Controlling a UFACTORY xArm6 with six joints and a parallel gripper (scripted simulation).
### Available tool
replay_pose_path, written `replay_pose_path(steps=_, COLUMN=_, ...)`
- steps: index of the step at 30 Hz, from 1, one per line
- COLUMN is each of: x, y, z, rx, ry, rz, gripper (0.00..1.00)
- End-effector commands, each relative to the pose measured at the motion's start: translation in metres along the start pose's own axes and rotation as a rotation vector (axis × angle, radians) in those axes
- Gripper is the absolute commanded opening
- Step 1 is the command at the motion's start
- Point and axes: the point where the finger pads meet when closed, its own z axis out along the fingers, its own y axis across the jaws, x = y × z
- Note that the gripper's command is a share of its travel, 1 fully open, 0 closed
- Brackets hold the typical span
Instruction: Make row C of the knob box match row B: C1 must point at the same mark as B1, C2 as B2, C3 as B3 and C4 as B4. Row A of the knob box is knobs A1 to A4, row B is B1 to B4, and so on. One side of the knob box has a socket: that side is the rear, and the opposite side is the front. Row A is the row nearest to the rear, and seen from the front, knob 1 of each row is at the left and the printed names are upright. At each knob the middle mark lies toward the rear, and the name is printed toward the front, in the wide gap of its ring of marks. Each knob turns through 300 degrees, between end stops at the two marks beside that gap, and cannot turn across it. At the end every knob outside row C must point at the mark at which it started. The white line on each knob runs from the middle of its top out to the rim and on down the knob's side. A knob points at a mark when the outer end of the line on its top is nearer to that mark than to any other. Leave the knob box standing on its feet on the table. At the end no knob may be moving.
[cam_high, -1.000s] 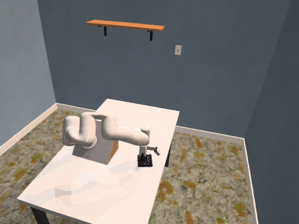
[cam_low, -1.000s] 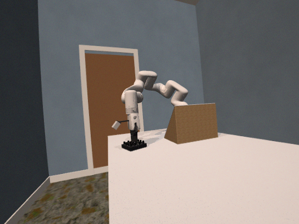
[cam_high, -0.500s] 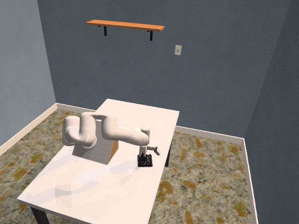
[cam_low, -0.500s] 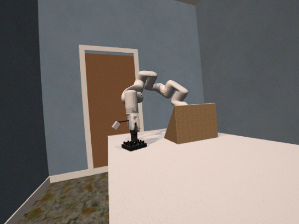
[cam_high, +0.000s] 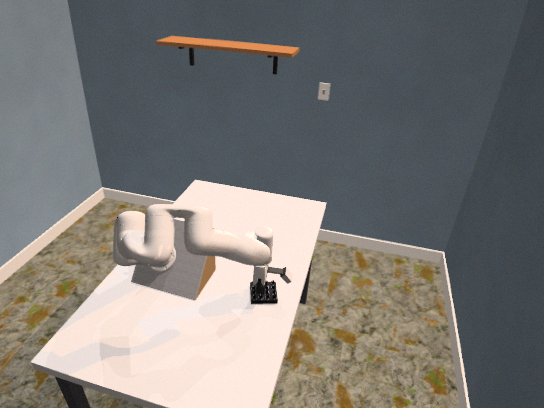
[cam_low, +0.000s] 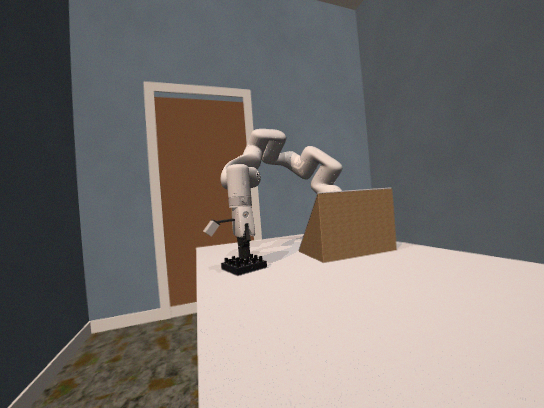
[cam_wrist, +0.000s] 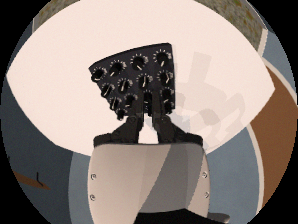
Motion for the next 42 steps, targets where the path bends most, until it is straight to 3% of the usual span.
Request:
replay_pose_path(steps=1, x=0.0012, y=0.0000, z=-0.0013, rx=0.001, ry=0.003, rz=0.001, gripper=0.08)
replay_pose_path(steps=21, x=0.0012, y=0.0000, z=-0.0013, rx=0.001, ry=0.003, rz=-0.022, gripper=0.08)
replay_pose_path(steps=42, x=0.0012, y=0.0000, z=-0.0013, rx=0.000, ry=0.003, rz=-0.416, gripper=0.08)
